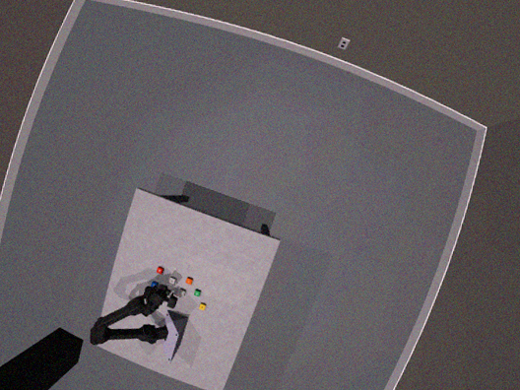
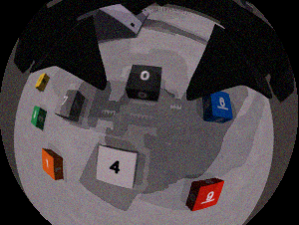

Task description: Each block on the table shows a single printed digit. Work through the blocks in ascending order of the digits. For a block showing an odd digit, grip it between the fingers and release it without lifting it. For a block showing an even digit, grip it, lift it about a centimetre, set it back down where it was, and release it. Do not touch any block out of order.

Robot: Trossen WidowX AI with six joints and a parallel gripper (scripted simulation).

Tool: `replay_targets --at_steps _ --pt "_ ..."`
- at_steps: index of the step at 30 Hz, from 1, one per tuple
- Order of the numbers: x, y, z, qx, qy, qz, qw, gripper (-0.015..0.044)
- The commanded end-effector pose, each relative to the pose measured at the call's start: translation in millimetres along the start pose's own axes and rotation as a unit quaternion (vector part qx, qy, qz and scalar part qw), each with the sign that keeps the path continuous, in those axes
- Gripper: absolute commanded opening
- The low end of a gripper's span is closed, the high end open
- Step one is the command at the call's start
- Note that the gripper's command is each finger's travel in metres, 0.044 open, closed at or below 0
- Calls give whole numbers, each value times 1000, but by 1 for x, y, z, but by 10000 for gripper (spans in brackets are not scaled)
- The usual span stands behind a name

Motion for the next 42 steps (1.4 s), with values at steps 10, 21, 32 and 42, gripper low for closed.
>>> replay_targets --at_steps 10,21,32,42 --pt "0 -8 -2 2 -2 2 1000 190" --pt "0 -8 -2 2 -2 2 1000 120" --pt "0 -8 -2 2 -2 2 1000 120" --pt "0 -8 -2 2 -2 2 1000 120"
Point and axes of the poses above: the point midway between the two fingers, 35 mm back from their tips, its own y axis back along the fingers, its own x axis across the jaws, z = x × y, the point moved 6 cm from there along y, back along the fingers, and after that the axes turned 14 degrees about -y, right-handed, at the moved point
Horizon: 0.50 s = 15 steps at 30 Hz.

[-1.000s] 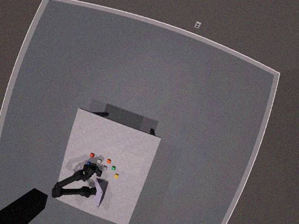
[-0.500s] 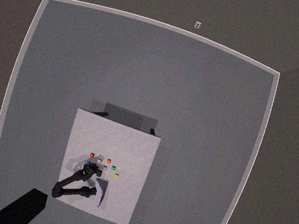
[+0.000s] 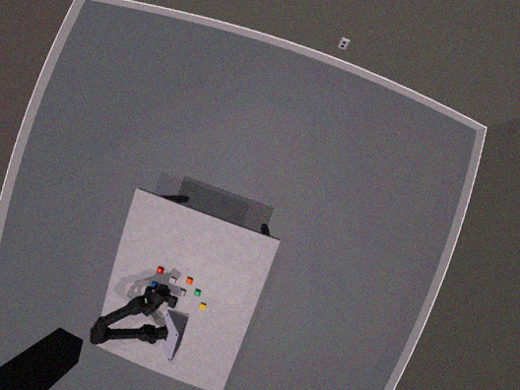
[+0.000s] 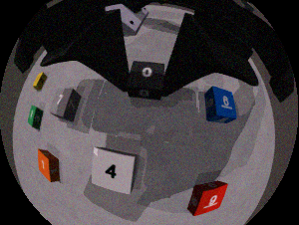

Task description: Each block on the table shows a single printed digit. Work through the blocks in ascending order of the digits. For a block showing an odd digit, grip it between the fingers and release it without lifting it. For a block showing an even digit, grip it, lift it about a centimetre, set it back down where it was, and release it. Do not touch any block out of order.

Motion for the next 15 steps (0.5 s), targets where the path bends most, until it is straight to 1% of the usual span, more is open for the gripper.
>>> replay_targets --at_steps 1,8,15 --pt "0 0 0 -1 -1 1 1000 120" --pt "0 0 0 -1 -1 1 1000 120" --pt "0 9 0 -1 -1 1 1000 120"
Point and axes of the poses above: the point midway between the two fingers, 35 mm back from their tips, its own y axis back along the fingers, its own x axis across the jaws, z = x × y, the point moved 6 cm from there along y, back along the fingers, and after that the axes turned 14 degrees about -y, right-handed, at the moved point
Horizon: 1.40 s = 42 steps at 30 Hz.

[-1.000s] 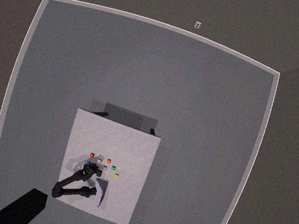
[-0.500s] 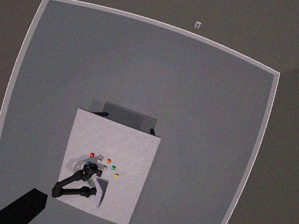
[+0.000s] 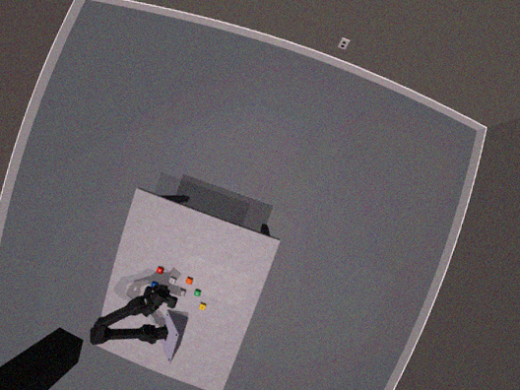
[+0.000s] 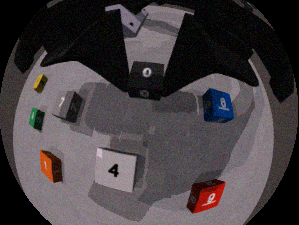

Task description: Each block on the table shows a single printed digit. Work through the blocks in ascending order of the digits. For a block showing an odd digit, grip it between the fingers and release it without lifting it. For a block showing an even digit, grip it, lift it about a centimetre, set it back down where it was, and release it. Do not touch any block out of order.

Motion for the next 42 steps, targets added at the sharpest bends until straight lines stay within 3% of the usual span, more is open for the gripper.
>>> replay_targets --at_steps 1,41,42 --pt "1 6 0 0 3 -1 1000 120" --pt "1 -4 0 0 3 -1 1000 120" --pt "1 -4 0 0 3 -1 1000 146"
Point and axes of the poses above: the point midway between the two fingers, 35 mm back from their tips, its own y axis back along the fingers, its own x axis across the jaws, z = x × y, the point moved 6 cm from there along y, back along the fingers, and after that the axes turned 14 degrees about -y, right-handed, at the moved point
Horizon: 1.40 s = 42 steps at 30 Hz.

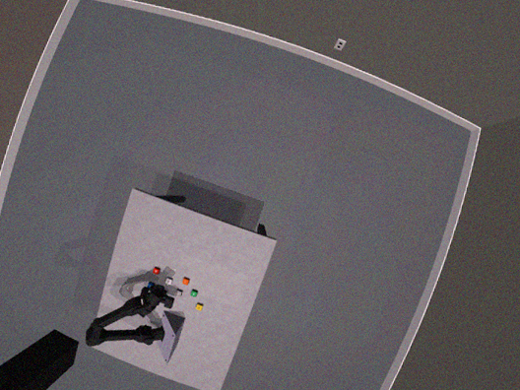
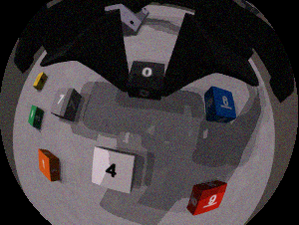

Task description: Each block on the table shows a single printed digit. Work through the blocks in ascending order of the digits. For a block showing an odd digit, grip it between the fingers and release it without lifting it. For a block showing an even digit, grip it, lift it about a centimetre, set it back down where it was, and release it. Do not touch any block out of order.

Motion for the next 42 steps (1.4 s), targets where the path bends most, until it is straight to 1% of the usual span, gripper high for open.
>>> replay_targets --at_steps 1,9,10,14,17,21,23,28,29,32,42 --pt "0 -1 0 1 -2 2 1000 173" --pt "0 -1 0 1 -2 2 1000 383" --pt "0 -1 0 1 -2 2 1000 400" --pt "0 2 0 1 -2 1 1000 400" --pt "0 32 0 1 -2 1 1000 400" --pt "0 35 0 1 -2 1 1000 400" --pt "0 44 1 0 -2 0 1000 348" --pt "-1 107 1 0 -3 -1 1000 216" --pt "-1 114 1 1 -3 -1 1000 190" --pt "-1 116 0 1 -3 0 1000 120" --pt "-1 116 0 1 -3 0 1000 120"
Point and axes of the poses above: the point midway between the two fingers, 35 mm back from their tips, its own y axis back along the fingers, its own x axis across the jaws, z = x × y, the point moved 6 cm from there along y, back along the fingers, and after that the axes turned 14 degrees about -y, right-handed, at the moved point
